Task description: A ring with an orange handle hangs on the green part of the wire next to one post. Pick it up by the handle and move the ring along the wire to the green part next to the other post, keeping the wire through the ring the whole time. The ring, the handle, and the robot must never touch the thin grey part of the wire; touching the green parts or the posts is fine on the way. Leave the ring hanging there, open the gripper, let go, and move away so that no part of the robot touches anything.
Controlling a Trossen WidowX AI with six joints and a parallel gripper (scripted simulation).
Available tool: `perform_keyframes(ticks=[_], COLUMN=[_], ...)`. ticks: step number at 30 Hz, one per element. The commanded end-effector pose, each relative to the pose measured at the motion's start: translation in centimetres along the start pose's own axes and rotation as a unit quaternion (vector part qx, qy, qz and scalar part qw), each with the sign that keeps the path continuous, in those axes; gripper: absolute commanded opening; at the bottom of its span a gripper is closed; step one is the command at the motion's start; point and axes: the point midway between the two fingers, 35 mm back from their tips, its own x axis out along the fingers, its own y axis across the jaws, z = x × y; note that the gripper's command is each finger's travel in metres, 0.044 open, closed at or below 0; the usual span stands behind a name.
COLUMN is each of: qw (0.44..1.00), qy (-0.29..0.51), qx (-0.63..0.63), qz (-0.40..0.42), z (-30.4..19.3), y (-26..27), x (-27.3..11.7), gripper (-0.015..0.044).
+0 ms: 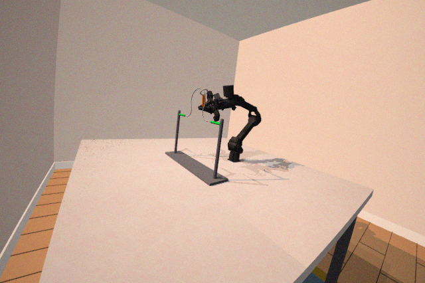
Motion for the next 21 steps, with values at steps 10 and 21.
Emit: perform_keyframes(ticks=[10,21], qw=[0.995,0.983], qy=[-0.010,-0.019], qx=[-0.087,-0.157], qz=[-0.051,-0.090], z=[0.0,0.1], y=[-0.8,-1.4], x=[0.0,0.0], gripper=[-0.0150,-0.0150])
